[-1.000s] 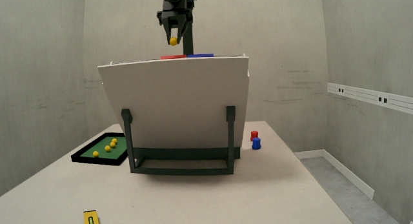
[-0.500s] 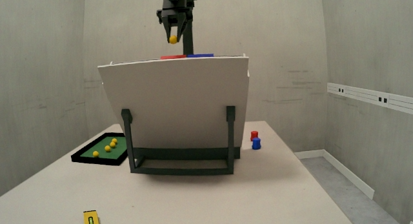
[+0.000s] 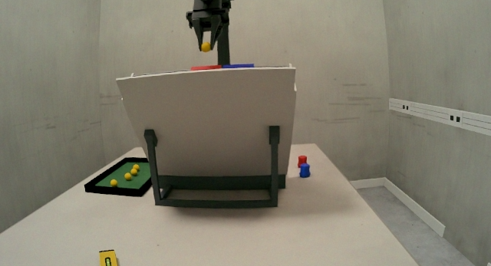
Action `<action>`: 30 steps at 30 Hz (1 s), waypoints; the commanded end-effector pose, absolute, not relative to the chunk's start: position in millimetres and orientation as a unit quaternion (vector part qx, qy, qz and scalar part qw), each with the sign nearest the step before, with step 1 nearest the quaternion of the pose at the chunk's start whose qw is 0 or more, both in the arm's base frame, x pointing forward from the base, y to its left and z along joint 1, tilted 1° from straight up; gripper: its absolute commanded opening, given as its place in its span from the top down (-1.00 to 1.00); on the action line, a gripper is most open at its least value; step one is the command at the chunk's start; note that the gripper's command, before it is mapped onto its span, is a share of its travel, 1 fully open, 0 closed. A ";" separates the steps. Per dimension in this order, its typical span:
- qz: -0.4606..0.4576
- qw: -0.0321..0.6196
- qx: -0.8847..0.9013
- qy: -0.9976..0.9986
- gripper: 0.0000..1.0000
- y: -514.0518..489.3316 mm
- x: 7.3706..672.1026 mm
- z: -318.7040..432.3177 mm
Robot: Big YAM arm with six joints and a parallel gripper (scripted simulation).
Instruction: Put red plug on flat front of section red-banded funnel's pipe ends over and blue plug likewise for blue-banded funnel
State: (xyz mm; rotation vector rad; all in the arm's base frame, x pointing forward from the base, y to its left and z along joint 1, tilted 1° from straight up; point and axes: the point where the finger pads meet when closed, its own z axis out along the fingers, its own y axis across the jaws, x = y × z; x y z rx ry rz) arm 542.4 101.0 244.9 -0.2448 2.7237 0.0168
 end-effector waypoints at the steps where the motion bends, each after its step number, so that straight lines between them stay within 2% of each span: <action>1: 0.007 0.219 -0.085 0.972 1.00 101.4 561.5 261.0; 30: 0.006 0.209 -0.087 0.974 1.00 101.4 562.7 261.3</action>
